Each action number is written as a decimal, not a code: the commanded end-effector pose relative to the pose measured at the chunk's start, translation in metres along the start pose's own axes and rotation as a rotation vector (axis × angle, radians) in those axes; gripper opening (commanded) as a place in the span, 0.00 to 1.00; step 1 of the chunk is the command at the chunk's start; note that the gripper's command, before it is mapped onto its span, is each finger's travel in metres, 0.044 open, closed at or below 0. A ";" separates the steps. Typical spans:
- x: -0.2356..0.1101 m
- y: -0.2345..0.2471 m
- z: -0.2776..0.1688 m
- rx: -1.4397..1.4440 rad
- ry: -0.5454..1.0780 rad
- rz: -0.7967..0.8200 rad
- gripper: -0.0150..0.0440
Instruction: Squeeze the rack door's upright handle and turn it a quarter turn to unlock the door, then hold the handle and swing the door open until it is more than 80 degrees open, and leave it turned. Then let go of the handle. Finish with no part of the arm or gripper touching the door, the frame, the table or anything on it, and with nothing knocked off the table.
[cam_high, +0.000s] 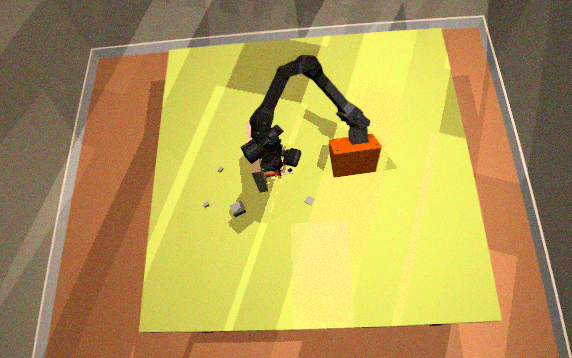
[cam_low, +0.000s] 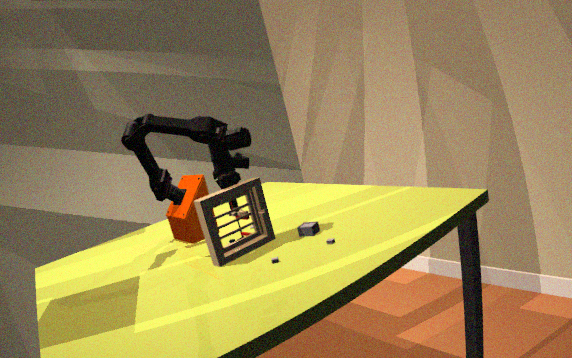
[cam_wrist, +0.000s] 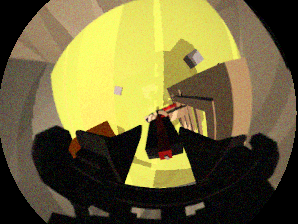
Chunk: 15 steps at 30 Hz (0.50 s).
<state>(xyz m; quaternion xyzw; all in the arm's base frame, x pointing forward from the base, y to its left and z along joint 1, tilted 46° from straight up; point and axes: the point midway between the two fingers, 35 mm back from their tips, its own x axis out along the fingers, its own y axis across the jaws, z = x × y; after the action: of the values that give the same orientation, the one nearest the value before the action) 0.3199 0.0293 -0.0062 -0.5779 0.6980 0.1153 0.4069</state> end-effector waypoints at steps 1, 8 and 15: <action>0.000 0.000 -0.001 0.201 0.003 -0.002 0.74; 0.000 0.000 0.000 0.547 0.003 -0.003 0.74; 0.000 0.000 0.000 0.894 0.002 -0.004 0.74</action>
<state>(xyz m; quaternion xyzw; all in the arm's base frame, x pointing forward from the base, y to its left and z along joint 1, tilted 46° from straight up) 0.3198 0.0293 -0.0063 -0.3907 0.6923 -0.1461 0.5889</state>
